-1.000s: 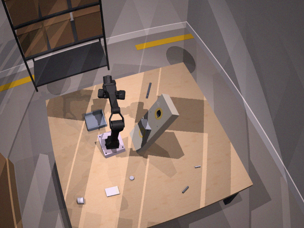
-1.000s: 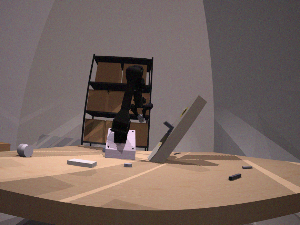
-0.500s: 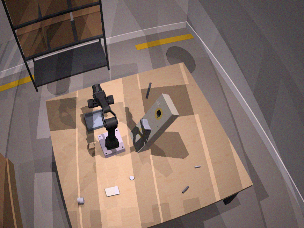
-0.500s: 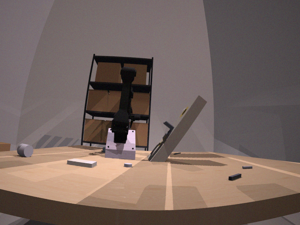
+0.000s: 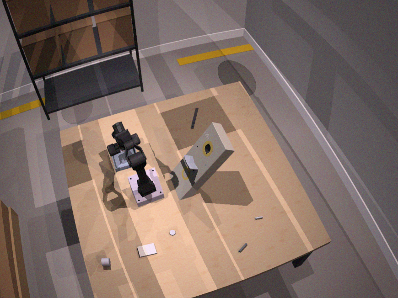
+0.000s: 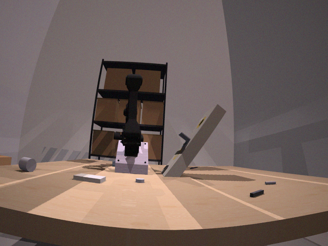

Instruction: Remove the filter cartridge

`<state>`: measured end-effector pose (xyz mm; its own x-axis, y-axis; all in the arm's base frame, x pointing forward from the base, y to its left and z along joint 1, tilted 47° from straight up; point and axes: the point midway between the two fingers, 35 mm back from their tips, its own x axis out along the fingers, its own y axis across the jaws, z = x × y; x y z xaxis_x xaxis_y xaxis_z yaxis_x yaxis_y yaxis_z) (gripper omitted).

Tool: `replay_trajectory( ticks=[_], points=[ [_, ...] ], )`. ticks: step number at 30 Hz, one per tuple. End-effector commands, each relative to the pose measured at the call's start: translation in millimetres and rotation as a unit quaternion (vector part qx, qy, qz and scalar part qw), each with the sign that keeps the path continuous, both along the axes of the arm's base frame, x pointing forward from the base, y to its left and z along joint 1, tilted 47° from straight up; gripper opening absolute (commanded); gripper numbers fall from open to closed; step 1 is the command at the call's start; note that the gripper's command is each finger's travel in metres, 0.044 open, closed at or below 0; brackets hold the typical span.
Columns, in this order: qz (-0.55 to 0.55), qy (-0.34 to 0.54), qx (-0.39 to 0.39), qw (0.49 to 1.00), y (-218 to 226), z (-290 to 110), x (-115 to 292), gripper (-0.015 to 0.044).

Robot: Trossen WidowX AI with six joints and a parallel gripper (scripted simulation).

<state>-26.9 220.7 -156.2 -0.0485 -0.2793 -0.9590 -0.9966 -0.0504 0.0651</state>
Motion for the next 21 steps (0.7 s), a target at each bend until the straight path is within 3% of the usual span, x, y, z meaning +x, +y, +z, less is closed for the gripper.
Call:
replay_trajectory(
  ticks=[1, 17, 21],
  points=[
    [0.005, 0.007, 0.007, 1.000, 0, -3, -3, 0.0000],
    [0.005, 0.007, 0.007, 1.000, -52, -53, -3, 0.0000],
    [0.008, 0.005, 0.001, 1.000, -50, -50, -2, 0.0105]
  ],
)
